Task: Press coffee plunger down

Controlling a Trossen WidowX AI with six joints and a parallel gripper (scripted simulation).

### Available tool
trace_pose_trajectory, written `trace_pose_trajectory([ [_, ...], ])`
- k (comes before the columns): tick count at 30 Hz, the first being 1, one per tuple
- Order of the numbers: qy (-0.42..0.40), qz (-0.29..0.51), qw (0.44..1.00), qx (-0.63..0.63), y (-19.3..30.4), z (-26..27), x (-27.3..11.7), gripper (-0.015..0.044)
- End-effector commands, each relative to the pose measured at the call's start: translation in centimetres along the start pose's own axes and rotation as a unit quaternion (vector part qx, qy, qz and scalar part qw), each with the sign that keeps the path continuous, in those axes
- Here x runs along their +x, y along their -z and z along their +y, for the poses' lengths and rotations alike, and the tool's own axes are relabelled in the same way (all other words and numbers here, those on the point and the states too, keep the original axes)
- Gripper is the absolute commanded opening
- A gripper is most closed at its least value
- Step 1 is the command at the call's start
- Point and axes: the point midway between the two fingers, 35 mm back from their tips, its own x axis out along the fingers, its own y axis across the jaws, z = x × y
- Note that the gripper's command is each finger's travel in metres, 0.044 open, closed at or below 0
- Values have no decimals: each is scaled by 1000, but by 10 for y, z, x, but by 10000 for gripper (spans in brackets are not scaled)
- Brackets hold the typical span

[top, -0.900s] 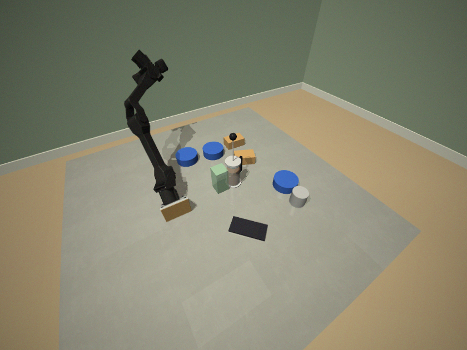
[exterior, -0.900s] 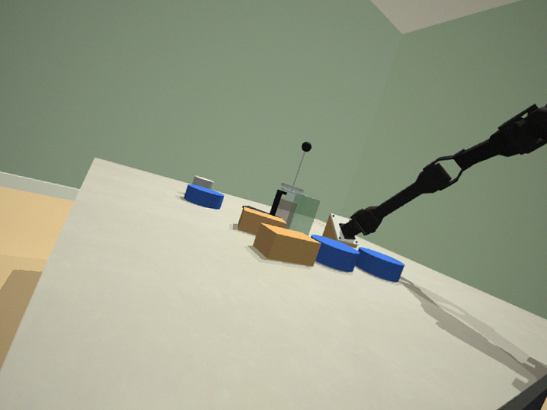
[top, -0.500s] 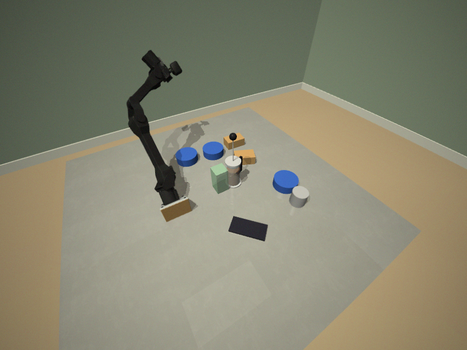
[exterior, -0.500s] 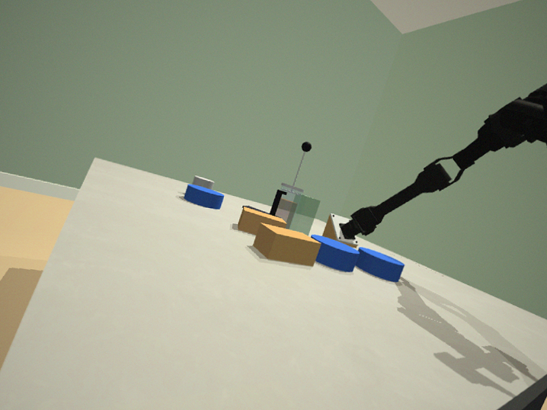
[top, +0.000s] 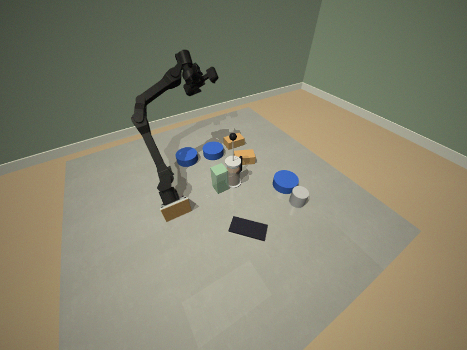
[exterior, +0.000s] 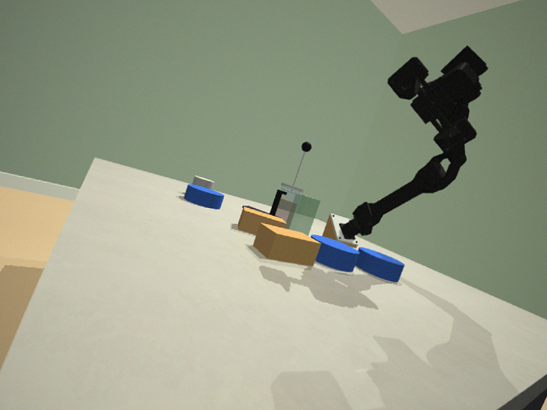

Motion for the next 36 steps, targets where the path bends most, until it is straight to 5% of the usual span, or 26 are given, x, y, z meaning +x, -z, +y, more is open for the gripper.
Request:
trace_pose_trajectory([
  [1,41,57,996,46,54,-46,-23,440],
  [13,165,141,944,249,197,-124,-165,440],
  [23,256,63,858,441,282,-107,-301,440],
  [36,263,54,851,452,325,-77,-276,440],
])
